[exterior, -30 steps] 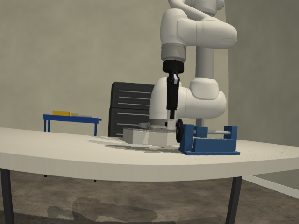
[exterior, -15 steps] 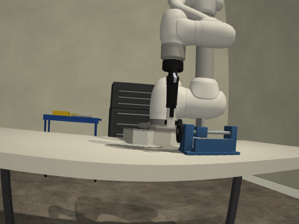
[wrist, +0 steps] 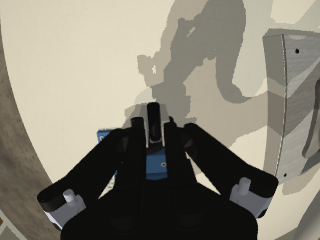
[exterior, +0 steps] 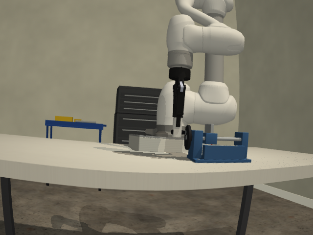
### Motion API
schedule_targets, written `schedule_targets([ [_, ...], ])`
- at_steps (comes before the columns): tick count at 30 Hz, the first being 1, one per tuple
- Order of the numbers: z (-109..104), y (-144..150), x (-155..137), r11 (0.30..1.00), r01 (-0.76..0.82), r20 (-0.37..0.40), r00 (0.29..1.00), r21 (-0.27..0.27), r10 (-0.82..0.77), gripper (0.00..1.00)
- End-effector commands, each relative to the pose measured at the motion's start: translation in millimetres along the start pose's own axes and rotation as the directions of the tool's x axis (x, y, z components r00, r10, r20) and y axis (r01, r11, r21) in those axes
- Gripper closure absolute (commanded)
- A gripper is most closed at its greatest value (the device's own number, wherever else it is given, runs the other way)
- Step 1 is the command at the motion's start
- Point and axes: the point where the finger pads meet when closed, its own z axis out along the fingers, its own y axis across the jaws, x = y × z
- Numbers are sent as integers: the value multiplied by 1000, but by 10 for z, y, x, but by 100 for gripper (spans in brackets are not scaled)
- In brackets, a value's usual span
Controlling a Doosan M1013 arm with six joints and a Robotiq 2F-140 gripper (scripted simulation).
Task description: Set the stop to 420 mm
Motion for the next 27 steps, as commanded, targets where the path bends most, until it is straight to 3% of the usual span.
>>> schedule_targets([
  [1, 56, 28, 6, 1000, -5, 3, 1000, 4, 5, 96],
  [27, 314, 3, 6, 1000, -5, 3, 1000, 4, 5, 96],
])
